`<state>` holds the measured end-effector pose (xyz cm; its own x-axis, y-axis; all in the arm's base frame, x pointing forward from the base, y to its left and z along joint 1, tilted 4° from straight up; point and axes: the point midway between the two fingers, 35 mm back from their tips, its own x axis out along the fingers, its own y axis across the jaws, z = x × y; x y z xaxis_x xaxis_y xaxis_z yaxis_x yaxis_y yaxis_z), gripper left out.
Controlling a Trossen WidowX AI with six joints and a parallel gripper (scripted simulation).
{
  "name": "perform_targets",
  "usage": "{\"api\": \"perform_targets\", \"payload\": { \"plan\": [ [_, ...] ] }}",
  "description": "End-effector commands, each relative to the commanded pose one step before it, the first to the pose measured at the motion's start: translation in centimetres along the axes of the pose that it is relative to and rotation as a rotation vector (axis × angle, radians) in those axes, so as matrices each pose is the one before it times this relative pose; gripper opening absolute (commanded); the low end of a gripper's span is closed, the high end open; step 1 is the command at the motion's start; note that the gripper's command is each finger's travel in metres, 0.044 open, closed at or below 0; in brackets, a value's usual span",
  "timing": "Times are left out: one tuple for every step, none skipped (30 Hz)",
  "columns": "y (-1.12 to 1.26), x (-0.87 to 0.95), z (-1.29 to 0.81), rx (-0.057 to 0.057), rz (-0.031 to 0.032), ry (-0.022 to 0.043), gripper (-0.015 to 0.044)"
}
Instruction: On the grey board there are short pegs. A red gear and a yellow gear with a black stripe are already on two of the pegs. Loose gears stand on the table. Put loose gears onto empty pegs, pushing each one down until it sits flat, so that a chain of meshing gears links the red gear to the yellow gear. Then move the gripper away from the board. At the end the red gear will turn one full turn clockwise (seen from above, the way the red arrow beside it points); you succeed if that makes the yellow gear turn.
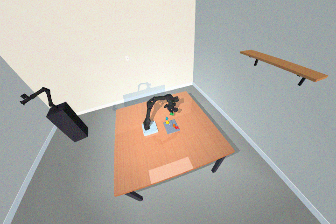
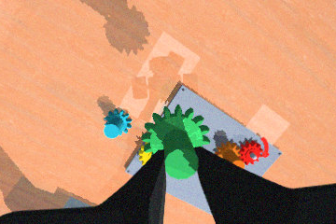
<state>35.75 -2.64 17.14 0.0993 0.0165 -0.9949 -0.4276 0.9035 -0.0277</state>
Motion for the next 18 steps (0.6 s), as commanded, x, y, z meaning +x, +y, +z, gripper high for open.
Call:
{"api": "perform_targets", "payload": {
  "plan": [
    [-0.401, 0.071, -0.524, -0.0026, -0.00109, -0.00962, 0.0],
    [-0.129, 0.1, -0.154, -0.0001, -0.00013, 0.0002, 0.0],
    [-0.128, 0.1, -0.155, -0.0001, -0.00013, 0.0002, 0.0],
    [-0.127, 0.1, -0.156, -0.0001, -0.00013, 0.0002, 0.0],
    [-0.125, 0.1, -0.157, -0.0001, -0.00013, 0.0002, 0.0],
    [-0.124, 0.101, -0.158, -0.0001, -0.00012, 0.0002, 0.0],
    [-0.122, 0.101, -0.159, -0.0001, -0.00012, 0.0002, 0.0],
    [-0.121, 0.101, -0.16, -0.0001, -0.00012, 0.0002, 0.0],
    [-0.119, 0.101, -0.161, -0.0001, -0.00012, 0.00019, 0.0],
    [-0.118, 0.101, -0.162, -0.0001, -0.00012, 0.00019, 0.0],
    [-0.117, 0.101, -0.163, -0.0001, -0.00012, 0.00019, 0.0],
    [-0.115, 0.101, -0.164, -0.0001, -0.00011, 0.00019, 0.0],
    [-0.113, 0.101, -0.165, -0.0001, -0.00011, 0.00019, 0.0],
    [-0.112, 0.101, -0.166, -0.0001, -0.00011, 0.00019, 0.0],
    [-0.11, 0.102, -0.167, -0.0001, -0.00011, 0.00019, 0.0],
    [-0.109, 0.102, -0.168, -0.0001, -0.00011, 0.00019, 0.0],
    [-0.107, 0.102, -0.169, -0.0001, -0.00011, 0.00018, 0.0],
    [-0.106, 0.102, -0.17, -0.0001, -0.00011, 0.00018, 0.0]
  ]
}}
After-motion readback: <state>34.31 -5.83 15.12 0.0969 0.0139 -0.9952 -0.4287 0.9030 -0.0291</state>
